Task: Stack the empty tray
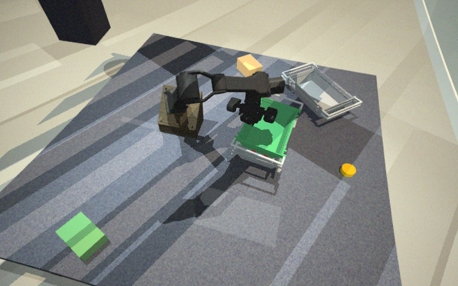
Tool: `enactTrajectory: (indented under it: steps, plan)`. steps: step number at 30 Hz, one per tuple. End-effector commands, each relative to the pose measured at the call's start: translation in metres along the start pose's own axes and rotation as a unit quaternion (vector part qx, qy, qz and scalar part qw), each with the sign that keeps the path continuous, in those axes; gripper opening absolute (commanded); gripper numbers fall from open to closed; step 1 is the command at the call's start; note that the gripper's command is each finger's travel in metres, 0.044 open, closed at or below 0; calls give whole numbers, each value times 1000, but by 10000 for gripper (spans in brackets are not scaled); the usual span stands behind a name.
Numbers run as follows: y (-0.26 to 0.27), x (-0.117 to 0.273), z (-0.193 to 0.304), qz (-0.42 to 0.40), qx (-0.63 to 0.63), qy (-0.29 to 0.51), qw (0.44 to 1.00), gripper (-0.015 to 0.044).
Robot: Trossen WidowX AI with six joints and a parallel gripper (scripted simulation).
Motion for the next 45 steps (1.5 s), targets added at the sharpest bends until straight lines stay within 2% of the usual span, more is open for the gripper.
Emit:
enactTrajectory:
  steps: [1,16,45]
  plan:
    - [-2,-6,-2,14,3,-1,1000,0]
    - [-2,-6,-2,14,3,-1,1000,0]
    - [-2,-6,-2,14,3,-1,1000,425]
Point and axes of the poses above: the point midway between the two fingers, 35 mm back from their tips, its own x axis back along the fingers, its own y axis across the jaws, z = x × y, the point moved 8 cm from there along x, back along the fingers
